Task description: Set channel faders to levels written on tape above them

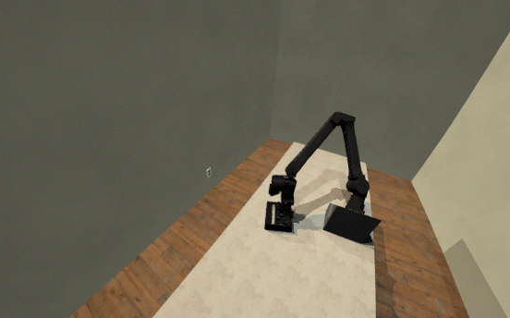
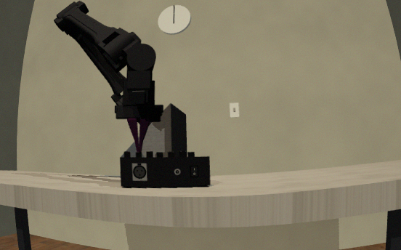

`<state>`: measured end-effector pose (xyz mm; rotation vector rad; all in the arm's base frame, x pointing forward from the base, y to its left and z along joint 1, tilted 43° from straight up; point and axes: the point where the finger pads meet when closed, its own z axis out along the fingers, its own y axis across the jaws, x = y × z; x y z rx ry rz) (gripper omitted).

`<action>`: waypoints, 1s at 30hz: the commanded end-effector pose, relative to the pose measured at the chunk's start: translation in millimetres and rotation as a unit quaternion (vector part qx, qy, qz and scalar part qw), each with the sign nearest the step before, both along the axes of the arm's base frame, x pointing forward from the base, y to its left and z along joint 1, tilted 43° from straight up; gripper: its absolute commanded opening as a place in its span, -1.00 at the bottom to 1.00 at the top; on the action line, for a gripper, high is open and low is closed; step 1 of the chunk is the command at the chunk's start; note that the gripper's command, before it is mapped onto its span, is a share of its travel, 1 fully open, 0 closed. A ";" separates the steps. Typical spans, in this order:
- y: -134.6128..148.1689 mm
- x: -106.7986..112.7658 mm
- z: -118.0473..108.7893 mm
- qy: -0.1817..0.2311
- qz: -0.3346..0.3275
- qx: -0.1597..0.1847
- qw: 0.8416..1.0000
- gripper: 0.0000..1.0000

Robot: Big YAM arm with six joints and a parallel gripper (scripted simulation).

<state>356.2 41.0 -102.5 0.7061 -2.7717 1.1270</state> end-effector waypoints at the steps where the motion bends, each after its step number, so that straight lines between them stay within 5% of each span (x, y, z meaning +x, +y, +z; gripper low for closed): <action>1: 15.0 7.2 12.1 -0.016 0.009 0.006 1.000 -1.00; 17: 46.1 14.3 41.5 -0.027 0.009 0.014 0.999 -1.00; 30: 41.0 11.4 36.1 -0.016 0.005 0.008 1.000 -1.00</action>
